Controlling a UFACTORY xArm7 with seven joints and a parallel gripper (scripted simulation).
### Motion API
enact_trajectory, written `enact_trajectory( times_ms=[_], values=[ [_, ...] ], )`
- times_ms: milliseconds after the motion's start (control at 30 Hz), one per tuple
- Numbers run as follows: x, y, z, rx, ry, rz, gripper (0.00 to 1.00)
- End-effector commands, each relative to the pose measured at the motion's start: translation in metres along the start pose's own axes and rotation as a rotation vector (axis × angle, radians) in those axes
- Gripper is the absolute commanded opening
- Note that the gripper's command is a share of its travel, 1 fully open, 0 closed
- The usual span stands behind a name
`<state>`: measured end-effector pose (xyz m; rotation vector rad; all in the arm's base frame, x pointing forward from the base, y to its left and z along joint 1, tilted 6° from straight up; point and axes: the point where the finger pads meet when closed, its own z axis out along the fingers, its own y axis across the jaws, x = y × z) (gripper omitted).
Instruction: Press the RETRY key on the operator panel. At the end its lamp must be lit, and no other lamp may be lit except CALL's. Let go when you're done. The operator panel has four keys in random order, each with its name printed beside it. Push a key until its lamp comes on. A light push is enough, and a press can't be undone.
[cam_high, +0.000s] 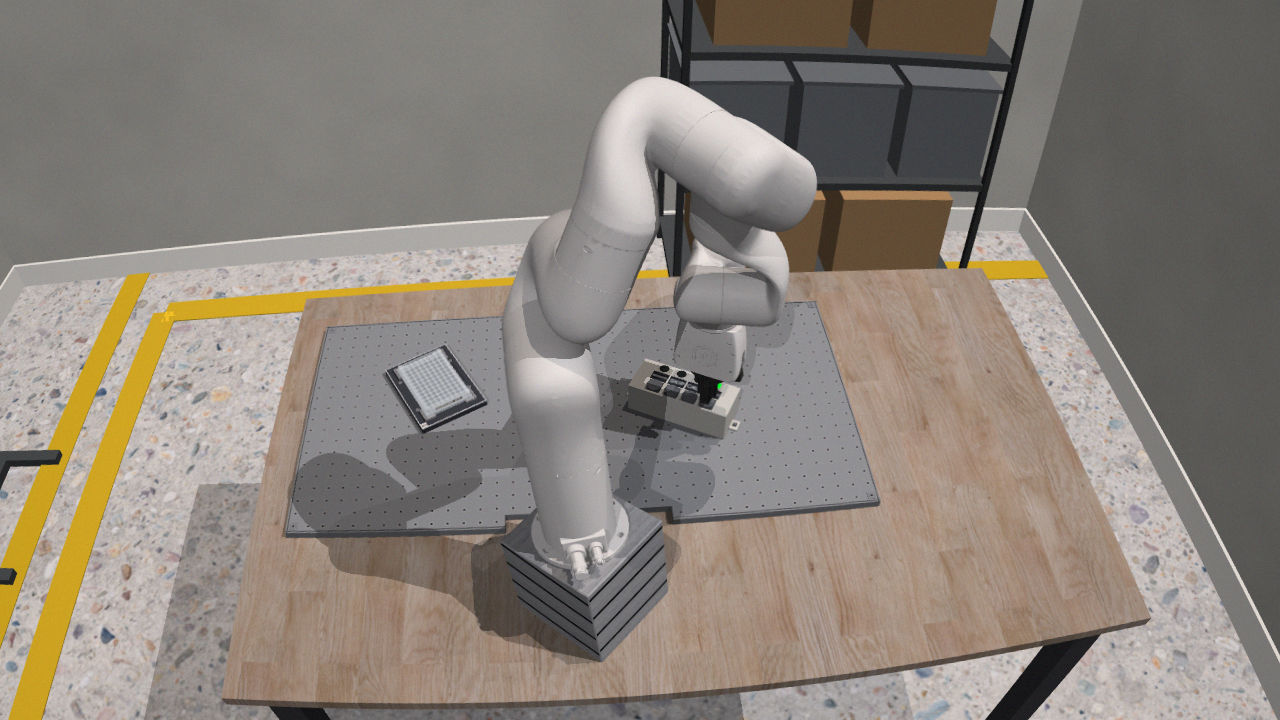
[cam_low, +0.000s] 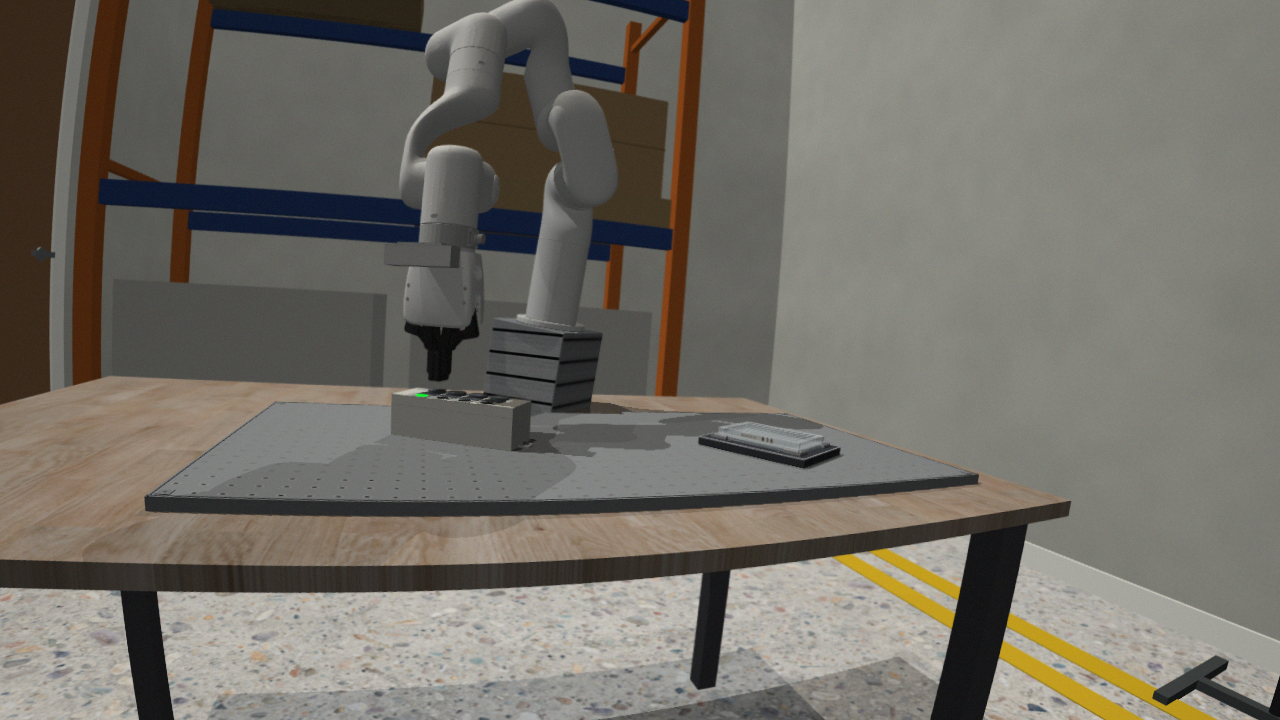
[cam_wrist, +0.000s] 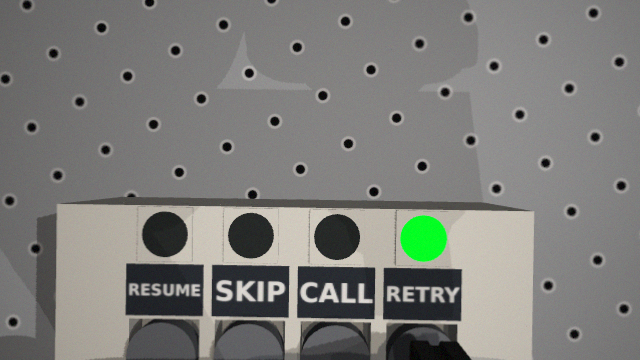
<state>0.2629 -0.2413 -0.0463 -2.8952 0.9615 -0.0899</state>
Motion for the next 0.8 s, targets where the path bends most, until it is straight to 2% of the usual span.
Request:
enact_trajectory(
  times_ms=[0, 633, 767],
  values=[
    [0.001, 0.000, -0.009, 0.001, 0.001, 0.000, 0.00],
    [0.001, 0.000, -0.037, 0.001, 0.001, 0.000, 0.00],
    [0.001, 0.000, -0.037, 0.001, 0.001, 0.000, 0.00]
  ],
)
